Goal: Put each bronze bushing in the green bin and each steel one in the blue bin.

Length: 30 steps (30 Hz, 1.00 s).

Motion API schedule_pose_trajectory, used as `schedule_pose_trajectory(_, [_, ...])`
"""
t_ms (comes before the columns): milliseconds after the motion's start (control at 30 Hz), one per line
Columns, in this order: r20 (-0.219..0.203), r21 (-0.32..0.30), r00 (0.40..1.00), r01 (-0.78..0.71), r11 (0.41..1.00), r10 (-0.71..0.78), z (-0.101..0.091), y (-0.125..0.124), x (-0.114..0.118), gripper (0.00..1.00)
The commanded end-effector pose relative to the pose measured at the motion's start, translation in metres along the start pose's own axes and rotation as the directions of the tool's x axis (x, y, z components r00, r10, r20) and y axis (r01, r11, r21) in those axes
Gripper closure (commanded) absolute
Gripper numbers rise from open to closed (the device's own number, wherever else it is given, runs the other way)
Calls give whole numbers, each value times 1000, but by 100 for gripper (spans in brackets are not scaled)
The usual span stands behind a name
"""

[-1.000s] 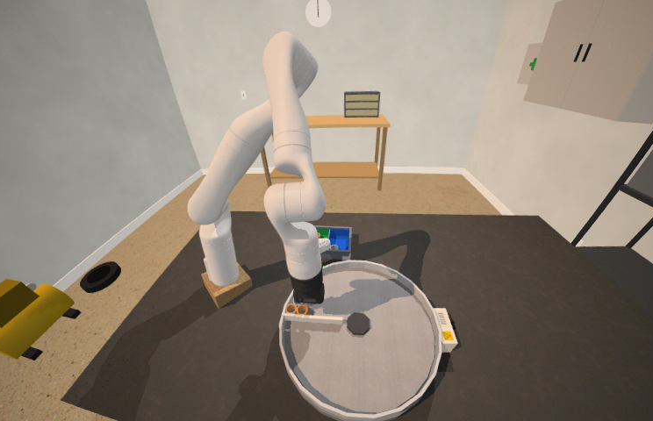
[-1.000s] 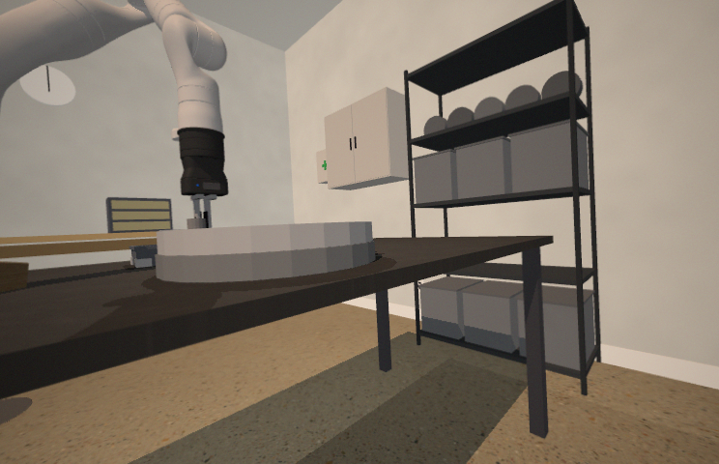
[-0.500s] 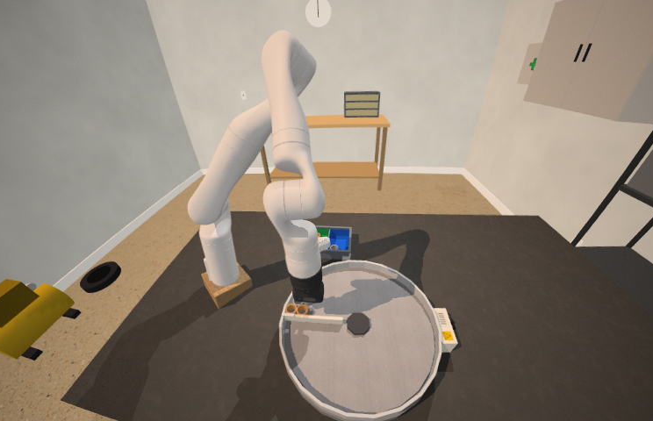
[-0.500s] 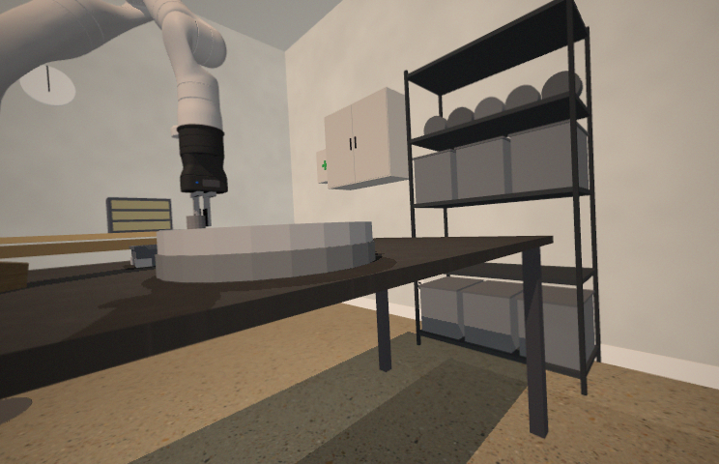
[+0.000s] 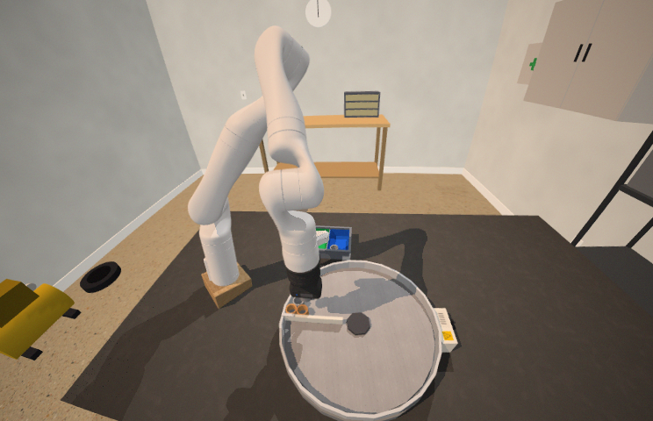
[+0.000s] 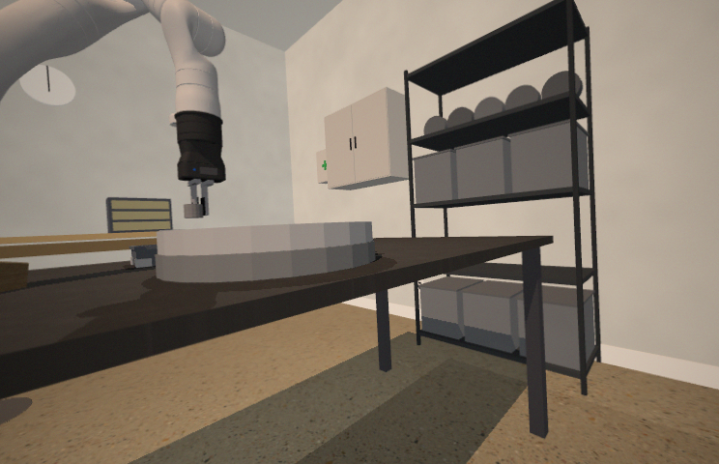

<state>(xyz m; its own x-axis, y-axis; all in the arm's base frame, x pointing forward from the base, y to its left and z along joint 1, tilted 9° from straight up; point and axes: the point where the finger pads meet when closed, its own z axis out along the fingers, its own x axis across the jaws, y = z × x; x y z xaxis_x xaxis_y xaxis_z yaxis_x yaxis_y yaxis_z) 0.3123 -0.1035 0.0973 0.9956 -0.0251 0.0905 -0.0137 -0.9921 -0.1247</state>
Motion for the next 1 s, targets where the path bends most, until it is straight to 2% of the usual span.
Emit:
schedule_pose_trajectory(0, [-13,2,1000,12,1000,-11,-4,-3,5,100])
schedule_pose_trajectory(167, [-14,2,1000,12,1000,-12,-29,-3,5,100])
schedule_pose_trajectory(567, [-14,2,1000,12,1000,-12,-29,-3,5,100])
schedule_pose_trajectory(733, [-13,1,1000,7,1000,-7,-29,-57,13,100])
schedule_pose_trajectory(867, [-13,2,1000,11,1000,-11,-29,-60,13,100])
schedule_pose_trajectory(900, [-13,2,1000,11,1000,-11,-29,-71,15,100])
schedule_pose_trajectory(967, [-13,2,1000,11,1000,-11,-29,-71,15,100])
